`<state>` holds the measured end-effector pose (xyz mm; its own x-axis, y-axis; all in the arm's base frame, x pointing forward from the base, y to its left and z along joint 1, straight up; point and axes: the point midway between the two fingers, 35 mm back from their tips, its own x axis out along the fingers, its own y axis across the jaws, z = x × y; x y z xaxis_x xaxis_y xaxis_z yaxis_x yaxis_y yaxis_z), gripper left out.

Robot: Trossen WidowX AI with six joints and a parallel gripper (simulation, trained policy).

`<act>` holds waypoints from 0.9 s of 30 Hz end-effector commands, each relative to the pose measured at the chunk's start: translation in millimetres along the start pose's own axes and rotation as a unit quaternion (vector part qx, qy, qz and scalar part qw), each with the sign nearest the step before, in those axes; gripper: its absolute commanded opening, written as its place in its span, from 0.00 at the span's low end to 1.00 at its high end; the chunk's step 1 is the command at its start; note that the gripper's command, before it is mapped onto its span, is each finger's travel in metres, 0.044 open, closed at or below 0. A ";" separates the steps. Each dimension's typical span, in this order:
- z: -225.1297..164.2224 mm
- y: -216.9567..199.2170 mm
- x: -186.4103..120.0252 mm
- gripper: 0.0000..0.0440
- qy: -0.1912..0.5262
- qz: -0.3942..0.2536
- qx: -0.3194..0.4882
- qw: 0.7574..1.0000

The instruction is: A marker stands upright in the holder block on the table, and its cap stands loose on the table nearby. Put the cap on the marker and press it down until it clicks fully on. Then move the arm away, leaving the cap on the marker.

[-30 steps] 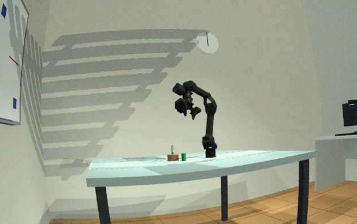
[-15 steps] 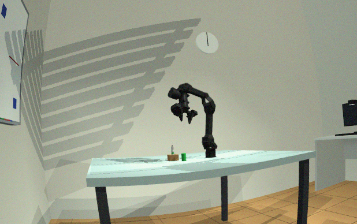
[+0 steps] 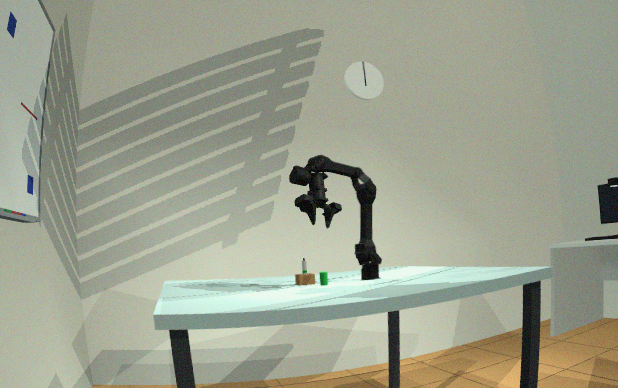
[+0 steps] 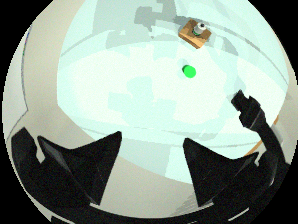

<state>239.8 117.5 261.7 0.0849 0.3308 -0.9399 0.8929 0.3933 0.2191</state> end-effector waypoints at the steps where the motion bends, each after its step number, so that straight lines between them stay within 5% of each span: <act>1: 7.5 -1.3 4.6 0.72 -0.007 -0.011 0.002 1.000; 27: 54.4 -13.3 31.4 0.72 -0.051 -0.081 0.021 0.995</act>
<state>255.5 79.2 220.2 -0.0018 0.1903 -0.9817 0.9165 0.3930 0.0745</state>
